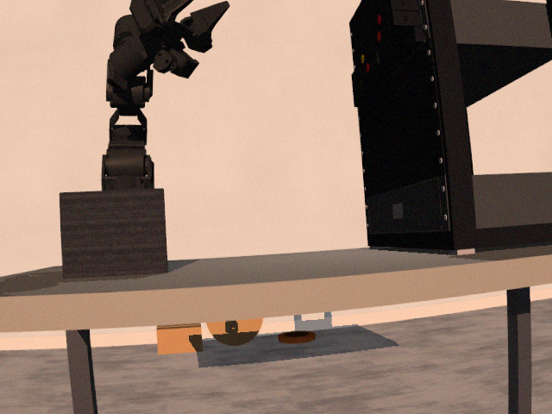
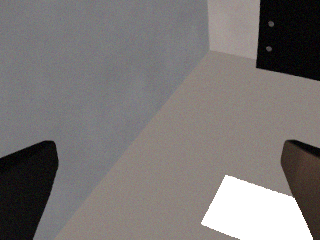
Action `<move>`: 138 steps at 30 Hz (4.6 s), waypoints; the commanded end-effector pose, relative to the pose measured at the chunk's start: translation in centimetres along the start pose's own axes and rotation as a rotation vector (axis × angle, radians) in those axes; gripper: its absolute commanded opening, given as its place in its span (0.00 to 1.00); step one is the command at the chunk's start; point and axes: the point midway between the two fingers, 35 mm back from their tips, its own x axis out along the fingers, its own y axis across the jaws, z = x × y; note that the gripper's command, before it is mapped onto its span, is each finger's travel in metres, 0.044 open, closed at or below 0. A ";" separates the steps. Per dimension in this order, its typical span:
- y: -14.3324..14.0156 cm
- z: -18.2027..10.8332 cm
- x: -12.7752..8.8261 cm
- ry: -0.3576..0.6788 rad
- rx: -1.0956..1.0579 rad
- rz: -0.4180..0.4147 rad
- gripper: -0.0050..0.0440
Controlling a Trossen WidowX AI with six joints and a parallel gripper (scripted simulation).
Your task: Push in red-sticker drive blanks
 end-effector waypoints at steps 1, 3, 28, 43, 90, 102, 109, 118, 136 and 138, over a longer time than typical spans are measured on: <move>-0.1 -0.4 0.1 0.006 -0.006 -0.004 1.00; -0.1 -0.4 0.1 0.006 -0.006 -0.004 1.00; -0.2 -0.3 0.1 0.004 0.015 -0.006 1.00; -0.4 -0.3 0.2 -0.003 0.087 -0.013 1.00; -2.9 0.4 1.4 -0.106 0.867 -0.055 1.00; -3.8 0.7 1.8 -0.156 1.163 -0.051 1.00; -4.2 0.9 1.9 -0.179 1.291 -0.045 1.00; -5.1 1.2 2.2 -0.229 1.559 -0.023 1.00; -6.7 1.7 2.7 -0.319 2.018 0.047 1.00; -6.9 1.8 2.7 -0.332 2.089 0.062 1.00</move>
